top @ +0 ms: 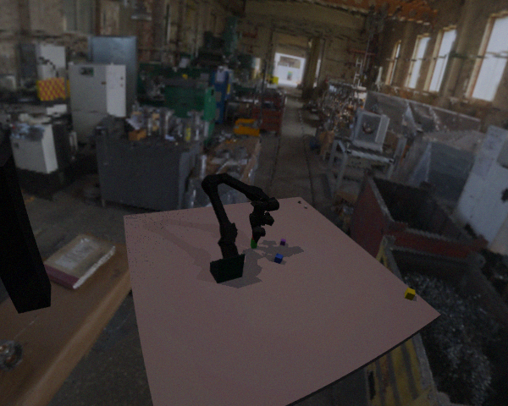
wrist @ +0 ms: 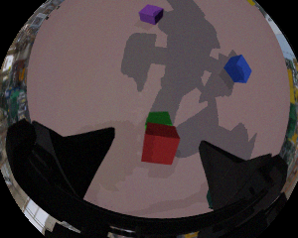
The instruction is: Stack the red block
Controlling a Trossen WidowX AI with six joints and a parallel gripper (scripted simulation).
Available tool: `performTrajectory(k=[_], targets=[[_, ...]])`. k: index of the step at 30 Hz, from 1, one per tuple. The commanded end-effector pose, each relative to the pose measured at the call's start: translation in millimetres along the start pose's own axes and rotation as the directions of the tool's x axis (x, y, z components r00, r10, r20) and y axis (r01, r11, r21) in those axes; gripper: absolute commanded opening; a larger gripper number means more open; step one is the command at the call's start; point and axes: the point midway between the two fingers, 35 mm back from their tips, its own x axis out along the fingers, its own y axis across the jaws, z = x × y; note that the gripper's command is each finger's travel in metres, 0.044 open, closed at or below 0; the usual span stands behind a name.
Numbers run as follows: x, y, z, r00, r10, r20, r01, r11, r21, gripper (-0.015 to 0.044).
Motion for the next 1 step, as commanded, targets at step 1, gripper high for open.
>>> performTrajectory(k=[1], targets=[[0.1,0.2,0.2,1.0,0.0,0.001,0.0,1.0,0.002,0.044]])
